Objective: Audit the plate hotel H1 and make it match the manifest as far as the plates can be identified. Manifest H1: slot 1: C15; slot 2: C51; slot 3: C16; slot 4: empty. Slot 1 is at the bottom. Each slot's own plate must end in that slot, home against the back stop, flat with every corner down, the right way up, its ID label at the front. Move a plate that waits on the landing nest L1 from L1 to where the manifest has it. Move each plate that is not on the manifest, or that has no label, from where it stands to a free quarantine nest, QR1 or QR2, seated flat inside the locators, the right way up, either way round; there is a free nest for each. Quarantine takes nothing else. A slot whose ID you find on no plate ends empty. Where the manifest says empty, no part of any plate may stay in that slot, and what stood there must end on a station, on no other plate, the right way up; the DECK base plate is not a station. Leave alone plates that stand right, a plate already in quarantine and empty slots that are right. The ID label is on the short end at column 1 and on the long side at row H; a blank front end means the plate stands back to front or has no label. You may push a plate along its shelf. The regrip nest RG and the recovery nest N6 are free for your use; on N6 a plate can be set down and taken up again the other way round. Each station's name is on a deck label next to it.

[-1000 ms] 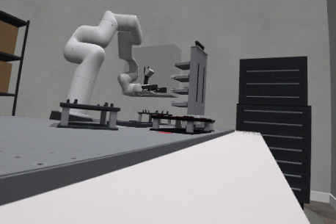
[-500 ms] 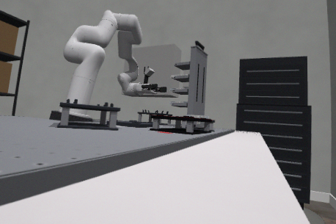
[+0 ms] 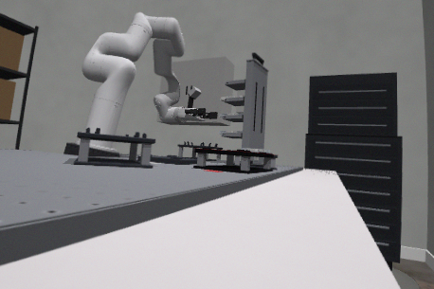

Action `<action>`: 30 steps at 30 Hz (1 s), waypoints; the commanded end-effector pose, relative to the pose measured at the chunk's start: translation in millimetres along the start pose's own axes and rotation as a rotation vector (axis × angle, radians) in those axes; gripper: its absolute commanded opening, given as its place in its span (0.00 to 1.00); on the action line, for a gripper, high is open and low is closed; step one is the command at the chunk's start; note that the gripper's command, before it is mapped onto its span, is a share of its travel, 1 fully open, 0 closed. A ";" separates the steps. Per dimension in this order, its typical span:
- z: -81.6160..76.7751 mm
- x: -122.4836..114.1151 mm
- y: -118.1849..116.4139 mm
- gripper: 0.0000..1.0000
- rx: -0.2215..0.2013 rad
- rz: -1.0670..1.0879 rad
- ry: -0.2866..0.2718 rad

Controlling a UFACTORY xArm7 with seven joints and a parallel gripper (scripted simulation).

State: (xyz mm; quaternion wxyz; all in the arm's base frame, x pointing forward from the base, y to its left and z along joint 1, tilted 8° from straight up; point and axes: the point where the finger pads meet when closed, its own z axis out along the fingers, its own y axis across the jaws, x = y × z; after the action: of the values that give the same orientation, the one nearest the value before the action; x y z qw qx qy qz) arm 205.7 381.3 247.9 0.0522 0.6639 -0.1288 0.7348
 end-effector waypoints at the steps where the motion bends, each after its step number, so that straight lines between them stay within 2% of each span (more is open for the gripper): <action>1: 2.9 1.0 -0.8 1.00 0.001 0.003 -0.001; 30: 48.0 1.0 -0.9 1.00 0.001 0.003 -0.001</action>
State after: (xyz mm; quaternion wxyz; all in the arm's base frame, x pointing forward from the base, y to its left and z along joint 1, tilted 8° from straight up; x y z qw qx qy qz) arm 247.2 370.2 251.5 0.0520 0.6640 -0.1286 0.7347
